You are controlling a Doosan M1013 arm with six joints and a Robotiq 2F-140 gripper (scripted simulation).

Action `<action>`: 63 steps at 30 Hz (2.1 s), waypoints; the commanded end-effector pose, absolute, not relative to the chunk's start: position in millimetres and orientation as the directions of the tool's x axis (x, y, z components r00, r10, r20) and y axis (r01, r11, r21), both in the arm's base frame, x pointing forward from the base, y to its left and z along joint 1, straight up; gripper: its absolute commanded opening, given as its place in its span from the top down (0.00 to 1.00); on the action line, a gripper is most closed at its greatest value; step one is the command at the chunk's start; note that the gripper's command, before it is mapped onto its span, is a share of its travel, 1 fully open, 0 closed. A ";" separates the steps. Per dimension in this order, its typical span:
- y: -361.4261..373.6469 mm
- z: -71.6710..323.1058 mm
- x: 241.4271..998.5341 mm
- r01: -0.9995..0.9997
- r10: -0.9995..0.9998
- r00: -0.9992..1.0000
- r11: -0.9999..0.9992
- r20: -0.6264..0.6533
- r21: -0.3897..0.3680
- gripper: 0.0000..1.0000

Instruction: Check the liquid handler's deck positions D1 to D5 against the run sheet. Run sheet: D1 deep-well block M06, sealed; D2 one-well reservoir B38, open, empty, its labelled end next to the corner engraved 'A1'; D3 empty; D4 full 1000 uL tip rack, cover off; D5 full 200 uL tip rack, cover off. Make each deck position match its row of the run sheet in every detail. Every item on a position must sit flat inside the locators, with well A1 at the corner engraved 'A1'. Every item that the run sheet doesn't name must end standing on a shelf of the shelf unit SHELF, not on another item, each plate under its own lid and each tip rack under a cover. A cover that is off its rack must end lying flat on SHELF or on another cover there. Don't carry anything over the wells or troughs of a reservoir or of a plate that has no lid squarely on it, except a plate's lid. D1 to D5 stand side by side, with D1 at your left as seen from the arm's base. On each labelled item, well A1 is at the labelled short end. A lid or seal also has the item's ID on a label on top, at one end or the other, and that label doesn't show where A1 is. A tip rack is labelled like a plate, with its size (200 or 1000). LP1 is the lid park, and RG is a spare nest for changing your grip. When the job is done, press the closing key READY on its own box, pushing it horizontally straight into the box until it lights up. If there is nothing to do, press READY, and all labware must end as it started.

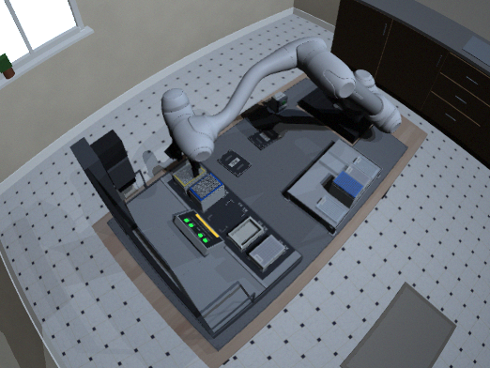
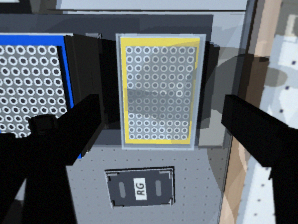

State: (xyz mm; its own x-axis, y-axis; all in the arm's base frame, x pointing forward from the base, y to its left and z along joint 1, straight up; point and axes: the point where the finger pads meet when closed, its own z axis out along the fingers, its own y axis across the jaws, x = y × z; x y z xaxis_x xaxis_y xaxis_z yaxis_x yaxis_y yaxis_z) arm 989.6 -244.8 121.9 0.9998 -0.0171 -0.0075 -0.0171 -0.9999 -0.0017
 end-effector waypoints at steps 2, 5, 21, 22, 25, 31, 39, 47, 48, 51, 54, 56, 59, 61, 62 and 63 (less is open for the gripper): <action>-243.5 111.6 990.0 -0.024 -0.024 1.000 -1.000 -0.007 0.000 0.21; -243.5 111.0 990.0 -0.024 -0.024 1.000 -1.000 -0.006 0.000 0.21; -243.5 86.4 989.7 -0.024 -0.024 1.000 -1.000 -0.007 0.000 0.21; -243.5 85.9 989.8 -0.024 -0.024 1.000 -1.000 -0.006 0.000 0.21; -243.4 79.7 989.6 -0.024 -0.024 1.000 -1.000 -0.007 0.000 0.21; -243.4 69.6 989.5 -0.024 -0.024 1.000 -1.000 -0.007 0.000 0.21; -244.1 73.9 990.0 -0.021 -0.021 1.000 -1.000 -0.005 -0.001 0.21; -244.1 73.9 990.0 -0.021 -0.021 1.000 -1.000 -0.005 -0.001 0.90; -244.1 73.9 990.0 -0.021 -0.021 1.000 -1.000 -0.005 -0.001 0.90; -244.1 73.9 990.0 -0.021 -0.021 1.000 -1.000 -0.005 -0.001 0.90; -244.1 73.9 990.0 -0.021 -0.021 1.000 -1.000 -0.005 -0.001 0.90; -244.1 73.9 990.0 -0.021 -0.021 1.000 -1.000 -0.005 -0.001 0.90; -244.1 73.9 990.0 -0.021 -0.021 1.000 -1.000 -0.005 -0.001 0.90; -244.1 73.9 990.0 -0.021 -0.021 1.000 -1.000 -0.005 -0.001 0.90; -244.1 73.9 990.0 -0.021 -0.021 1.000 -1.000 -0.005 -0.001 0.90; -244.1 73.9 990.0 -0.021 -0.021 1.000 -1.000 -0.005 -0.001 0.90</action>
State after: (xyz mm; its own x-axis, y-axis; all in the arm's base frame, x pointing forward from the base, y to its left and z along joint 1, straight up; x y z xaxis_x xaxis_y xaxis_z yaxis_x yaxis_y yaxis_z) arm 989.0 -244.7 73.6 0.9998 -0.0171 -0.0080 -0.0171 -0.9999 -0.0019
